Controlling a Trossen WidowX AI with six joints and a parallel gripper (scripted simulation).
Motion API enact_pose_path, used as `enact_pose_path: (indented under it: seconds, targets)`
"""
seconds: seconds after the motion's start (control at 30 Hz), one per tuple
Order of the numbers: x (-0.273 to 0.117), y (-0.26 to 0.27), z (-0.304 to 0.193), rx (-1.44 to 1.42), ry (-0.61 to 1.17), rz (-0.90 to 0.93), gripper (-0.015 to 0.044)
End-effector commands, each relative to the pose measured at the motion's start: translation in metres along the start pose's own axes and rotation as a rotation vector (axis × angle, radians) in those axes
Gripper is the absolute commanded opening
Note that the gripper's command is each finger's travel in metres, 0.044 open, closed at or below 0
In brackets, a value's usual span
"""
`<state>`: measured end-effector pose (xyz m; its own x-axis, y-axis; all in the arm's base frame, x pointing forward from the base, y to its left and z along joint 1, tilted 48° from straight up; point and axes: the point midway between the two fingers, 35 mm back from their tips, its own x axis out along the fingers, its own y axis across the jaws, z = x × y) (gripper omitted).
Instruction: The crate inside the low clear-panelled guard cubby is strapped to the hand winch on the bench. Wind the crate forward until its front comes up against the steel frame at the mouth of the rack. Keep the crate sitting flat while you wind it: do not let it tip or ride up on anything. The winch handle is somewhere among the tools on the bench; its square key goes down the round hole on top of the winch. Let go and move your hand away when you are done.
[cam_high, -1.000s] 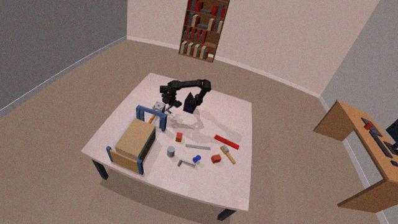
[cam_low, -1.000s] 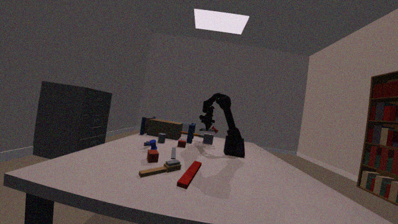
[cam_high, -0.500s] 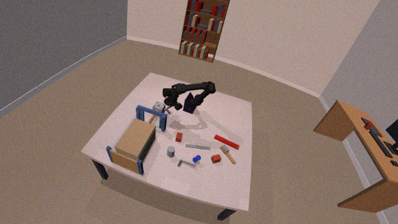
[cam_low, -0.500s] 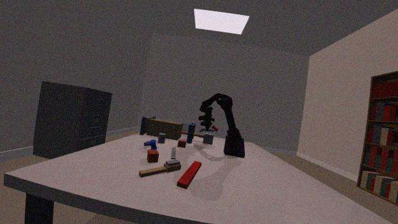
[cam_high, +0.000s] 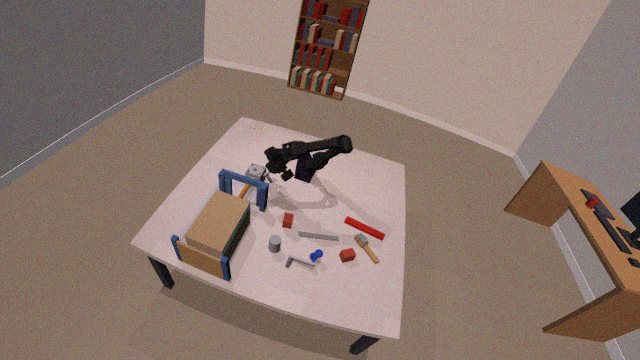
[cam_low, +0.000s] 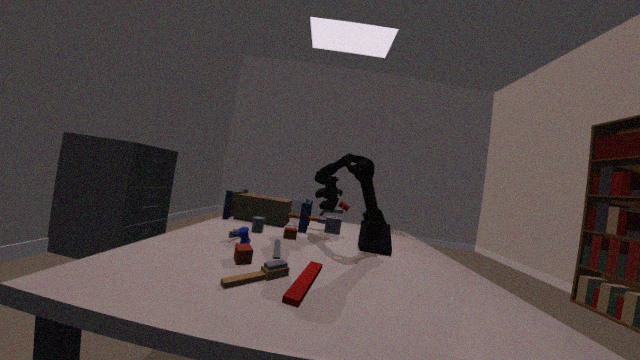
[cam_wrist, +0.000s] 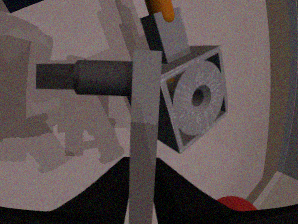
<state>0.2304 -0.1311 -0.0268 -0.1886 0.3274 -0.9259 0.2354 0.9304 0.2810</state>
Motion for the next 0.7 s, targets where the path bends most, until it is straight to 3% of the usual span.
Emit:
enact_pose_path:
  seconds: [0.0, 0.67]
  targets:
    - [-0.0014, -0.0009, 0.0002, 0.005, -0.005, -0.07, 0.0]
    - [-0.0012, -0.0003, 0.0003, 0.007, -0.006, -0.404, 0.0]
